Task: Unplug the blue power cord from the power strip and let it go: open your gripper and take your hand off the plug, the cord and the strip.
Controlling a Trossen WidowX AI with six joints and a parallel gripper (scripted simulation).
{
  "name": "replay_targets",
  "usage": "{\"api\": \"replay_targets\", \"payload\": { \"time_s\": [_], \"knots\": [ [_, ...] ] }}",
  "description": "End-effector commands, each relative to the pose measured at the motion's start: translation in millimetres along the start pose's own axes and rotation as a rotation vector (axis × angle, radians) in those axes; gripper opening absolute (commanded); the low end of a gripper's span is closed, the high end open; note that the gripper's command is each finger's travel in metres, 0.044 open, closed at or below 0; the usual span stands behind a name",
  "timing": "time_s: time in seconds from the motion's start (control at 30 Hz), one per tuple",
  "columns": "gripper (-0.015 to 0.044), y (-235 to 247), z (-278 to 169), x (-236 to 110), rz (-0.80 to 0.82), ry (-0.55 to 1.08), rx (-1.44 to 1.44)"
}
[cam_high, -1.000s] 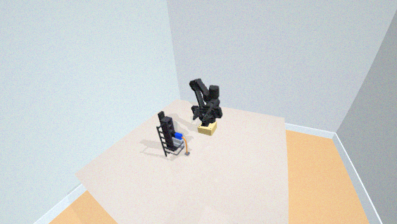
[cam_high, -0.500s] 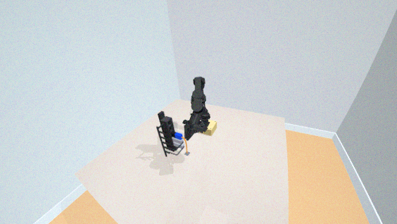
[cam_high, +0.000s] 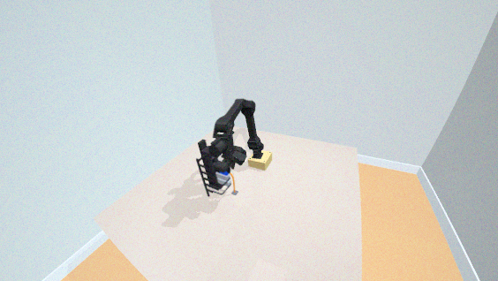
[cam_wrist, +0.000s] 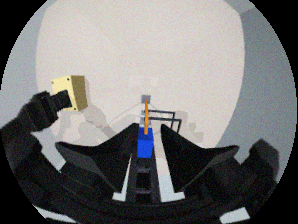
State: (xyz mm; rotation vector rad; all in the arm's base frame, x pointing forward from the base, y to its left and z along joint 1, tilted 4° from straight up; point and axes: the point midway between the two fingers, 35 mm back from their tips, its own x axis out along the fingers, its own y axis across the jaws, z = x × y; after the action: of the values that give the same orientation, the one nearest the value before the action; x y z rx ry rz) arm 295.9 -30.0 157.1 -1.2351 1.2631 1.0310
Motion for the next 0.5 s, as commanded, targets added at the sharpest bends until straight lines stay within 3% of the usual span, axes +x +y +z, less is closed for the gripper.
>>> {"api": "replay_targets", "payload": {
  "time_s": [0.0,0.47],
  "knots": [
    [0.016,1,2,0,0.026,-0.019,0.029],
    [0.016,1,-15,0,0.026,-0.017,0.029]
  ]
}}
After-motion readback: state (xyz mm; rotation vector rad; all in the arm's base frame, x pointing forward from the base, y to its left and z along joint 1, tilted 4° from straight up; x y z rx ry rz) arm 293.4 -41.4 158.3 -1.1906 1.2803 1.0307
